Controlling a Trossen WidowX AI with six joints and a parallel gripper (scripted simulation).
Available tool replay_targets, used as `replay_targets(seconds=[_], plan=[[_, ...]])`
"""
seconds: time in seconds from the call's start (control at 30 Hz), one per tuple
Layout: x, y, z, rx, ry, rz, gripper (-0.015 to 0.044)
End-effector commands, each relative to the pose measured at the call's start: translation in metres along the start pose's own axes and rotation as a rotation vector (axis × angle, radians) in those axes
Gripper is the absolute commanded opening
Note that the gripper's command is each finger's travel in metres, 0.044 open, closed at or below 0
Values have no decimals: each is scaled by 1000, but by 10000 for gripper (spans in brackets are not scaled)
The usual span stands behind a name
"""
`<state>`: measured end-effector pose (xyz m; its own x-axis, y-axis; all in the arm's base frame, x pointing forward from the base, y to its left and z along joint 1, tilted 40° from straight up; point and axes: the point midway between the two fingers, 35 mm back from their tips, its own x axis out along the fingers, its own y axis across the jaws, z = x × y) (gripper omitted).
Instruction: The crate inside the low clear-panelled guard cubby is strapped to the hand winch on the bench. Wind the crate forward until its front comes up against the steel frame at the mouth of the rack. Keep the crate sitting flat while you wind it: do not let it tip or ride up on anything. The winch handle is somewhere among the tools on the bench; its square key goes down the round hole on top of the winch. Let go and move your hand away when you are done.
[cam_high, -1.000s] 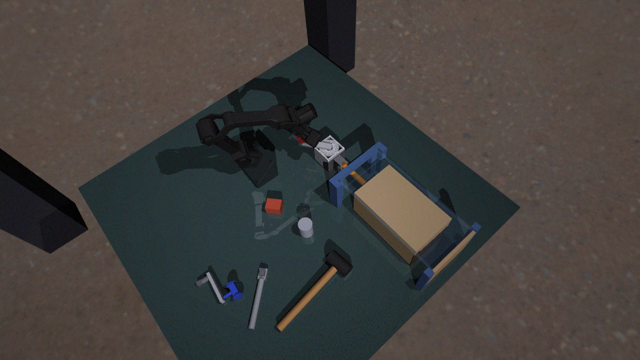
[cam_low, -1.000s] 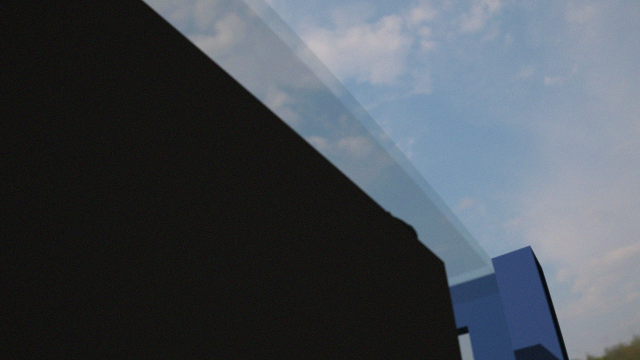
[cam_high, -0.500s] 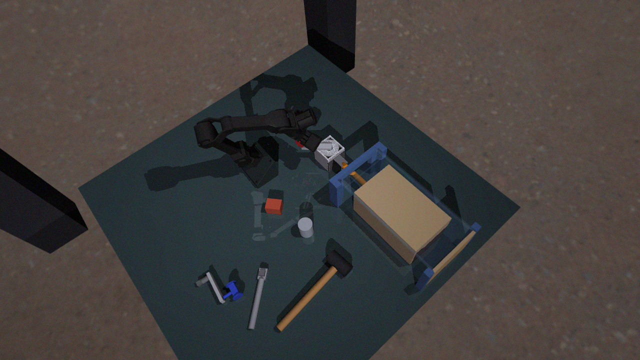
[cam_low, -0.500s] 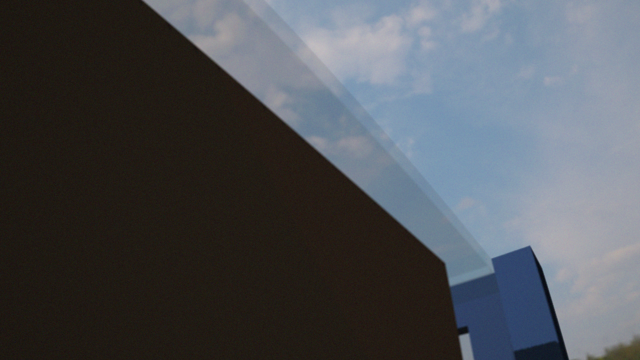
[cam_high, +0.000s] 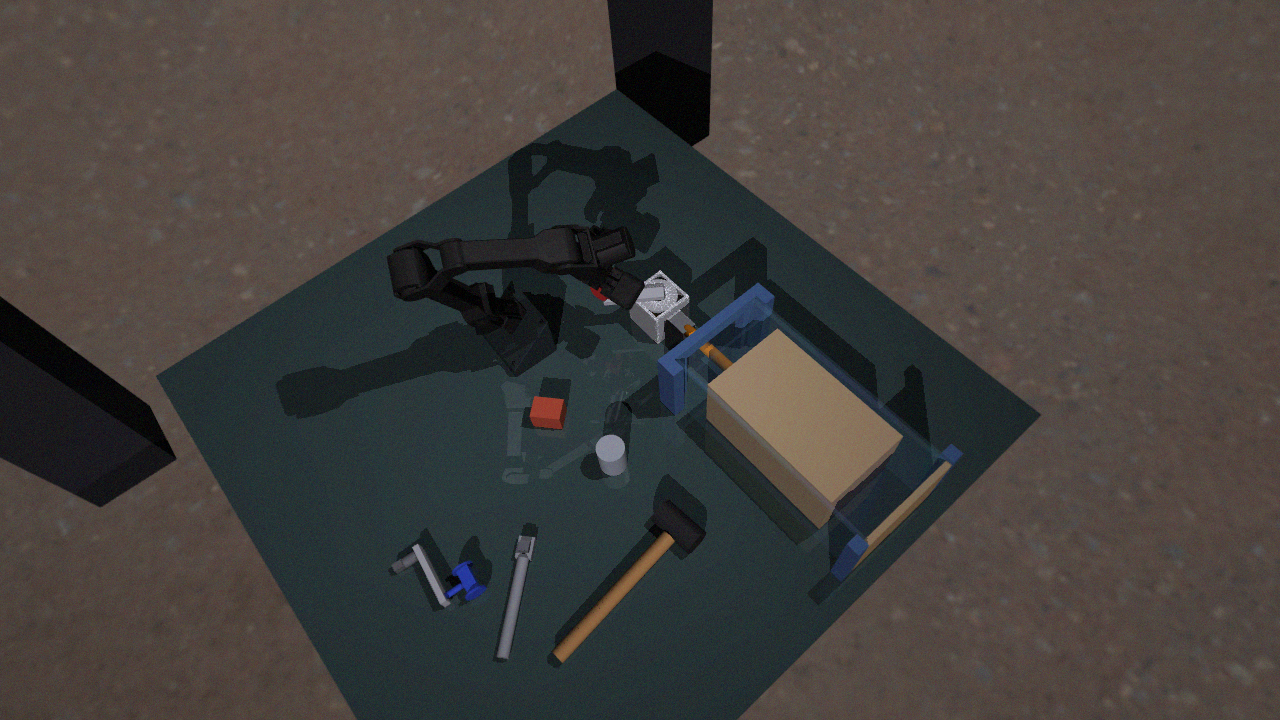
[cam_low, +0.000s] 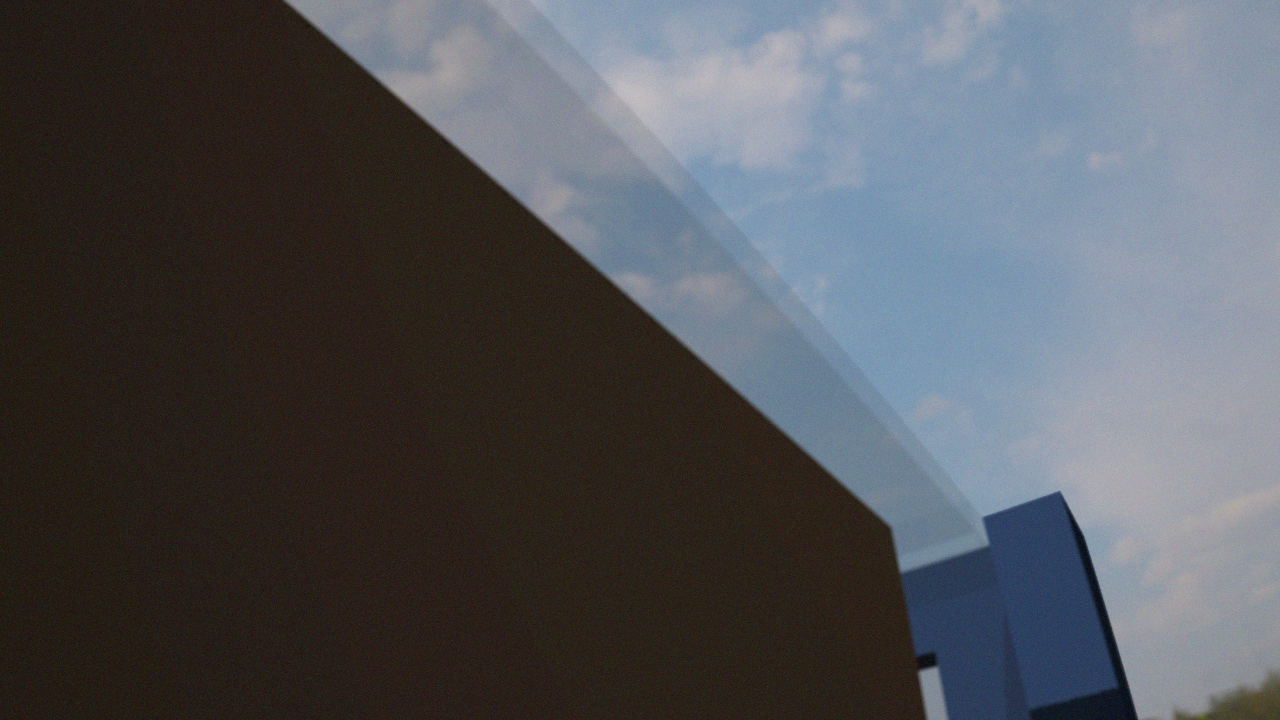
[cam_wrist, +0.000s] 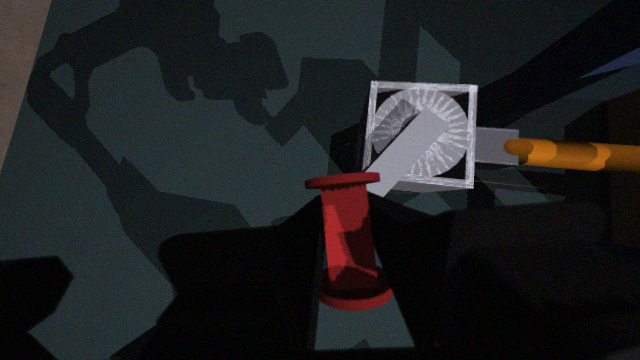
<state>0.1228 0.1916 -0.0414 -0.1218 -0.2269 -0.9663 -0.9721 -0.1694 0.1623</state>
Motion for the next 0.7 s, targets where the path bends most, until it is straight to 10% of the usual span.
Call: replay_targets(seconds=[0.0,0.67], plan=[[-3,-14,-13,24,31,-33,0],[-9,-37,-24,25,33,-34,0]])
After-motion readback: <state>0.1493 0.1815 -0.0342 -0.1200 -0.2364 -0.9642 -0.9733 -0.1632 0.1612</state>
